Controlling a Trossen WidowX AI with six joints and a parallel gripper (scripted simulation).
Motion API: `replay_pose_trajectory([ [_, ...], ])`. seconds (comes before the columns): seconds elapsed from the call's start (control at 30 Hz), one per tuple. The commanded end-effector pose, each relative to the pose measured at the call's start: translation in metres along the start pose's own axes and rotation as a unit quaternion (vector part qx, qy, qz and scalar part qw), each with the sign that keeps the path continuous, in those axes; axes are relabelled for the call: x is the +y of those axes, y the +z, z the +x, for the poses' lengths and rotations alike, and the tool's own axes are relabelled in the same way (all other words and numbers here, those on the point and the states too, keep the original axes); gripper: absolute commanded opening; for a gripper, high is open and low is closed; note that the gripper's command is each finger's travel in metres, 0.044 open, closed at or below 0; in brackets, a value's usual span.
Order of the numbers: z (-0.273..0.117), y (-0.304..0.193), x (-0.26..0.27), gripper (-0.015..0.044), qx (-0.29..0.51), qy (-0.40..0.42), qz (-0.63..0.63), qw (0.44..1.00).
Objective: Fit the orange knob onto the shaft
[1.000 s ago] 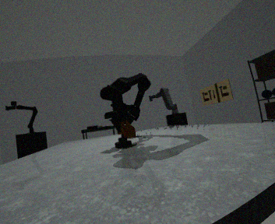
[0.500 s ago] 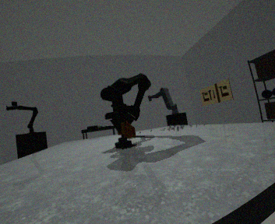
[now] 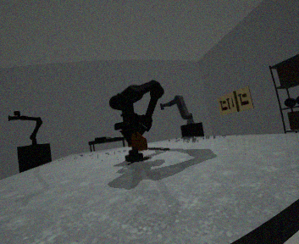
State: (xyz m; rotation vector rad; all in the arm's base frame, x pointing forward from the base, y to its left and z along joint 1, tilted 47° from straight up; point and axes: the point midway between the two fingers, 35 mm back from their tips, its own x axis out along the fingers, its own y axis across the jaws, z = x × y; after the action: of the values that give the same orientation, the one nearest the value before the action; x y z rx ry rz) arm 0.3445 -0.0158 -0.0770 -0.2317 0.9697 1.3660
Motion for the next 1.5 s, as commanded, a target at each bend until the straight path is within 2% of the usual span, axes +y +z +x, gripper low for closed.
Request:
replay_pose_trajectory([
  [0.0, 0.0007, 0.0008, -0.0001, 0.0, -0.002, 0.0, -0.003, 1.0],
  [0.73, 0.001, 0.0008, -0.0001, 0.0, -0.002, 0.0, 0.032, 0.999],
  [1.07, -0.0061, 0.0019, -0.0017, 0.0, -0.002, 0.0, -0.022, 1.0],
  [1.47, -0.0009, 0.001, -0.0026, 0.0, -0.002, 0.0, -0.022, 1.0],
])
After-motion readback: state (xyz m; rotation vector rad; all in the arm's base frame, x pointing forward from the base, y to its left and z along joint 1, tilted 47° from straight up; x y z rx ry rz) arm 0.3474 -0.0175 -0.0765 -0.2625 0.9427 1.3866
